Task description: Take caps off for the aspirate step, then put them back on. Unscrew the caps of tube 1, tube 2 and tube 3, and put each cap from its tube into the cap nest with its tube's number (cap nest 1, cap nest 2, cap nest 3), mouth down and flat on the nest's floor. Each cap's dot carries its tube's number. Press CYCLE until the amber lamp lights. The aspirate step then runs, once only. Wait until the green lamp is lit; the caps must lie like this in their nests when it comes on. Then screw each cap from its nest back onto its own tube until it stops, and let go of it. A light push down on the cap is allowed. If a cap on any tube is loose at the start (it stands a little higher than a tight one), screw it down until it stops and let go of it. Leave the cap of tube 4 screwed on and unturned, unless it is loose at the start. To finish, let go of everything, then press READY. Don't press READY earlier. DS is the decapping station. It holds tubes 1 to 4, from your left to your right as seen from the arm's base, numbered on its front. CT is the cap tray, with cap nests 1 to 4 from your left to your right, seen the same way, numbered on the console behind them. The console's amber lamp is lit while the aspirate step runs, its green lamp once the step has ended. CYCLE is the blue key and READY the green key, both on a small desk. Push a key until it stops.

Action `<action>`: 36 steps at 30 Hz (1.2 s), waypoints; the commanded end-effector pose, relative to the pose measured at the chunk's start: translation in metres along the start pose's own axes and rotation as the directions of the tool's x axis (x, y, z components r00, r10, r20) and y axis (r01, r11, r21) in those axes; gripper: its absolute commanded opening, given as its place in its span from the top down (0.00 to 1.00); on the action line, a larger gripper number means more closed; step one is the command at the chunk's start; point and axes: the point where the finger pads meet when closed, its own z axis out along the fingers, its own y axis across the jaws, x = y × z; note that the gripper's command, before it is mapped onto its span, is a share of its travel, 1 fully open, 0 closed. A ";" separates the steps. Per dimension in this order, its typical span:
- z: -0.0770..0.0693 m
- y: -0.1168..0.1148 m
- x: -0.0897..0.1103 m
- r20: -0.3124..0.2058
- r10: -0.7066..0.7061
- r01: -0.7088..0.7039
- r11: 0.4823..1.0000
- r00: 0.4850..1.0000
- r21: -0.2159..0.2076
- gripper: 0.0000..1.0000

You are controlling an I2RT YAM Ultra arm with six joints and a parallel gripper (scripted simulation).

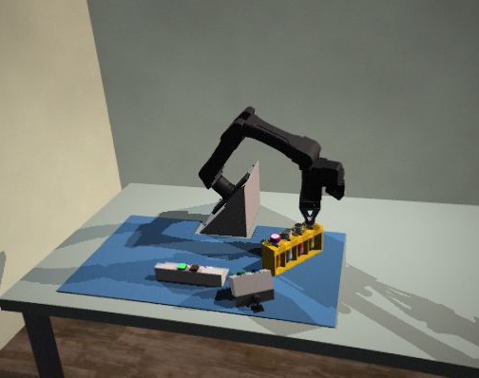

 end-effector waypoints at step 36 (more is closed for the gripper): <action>-0.006 -0.002 -0.003 0.020 0.706 -0.706 0.708 0.708 -0.008 1.00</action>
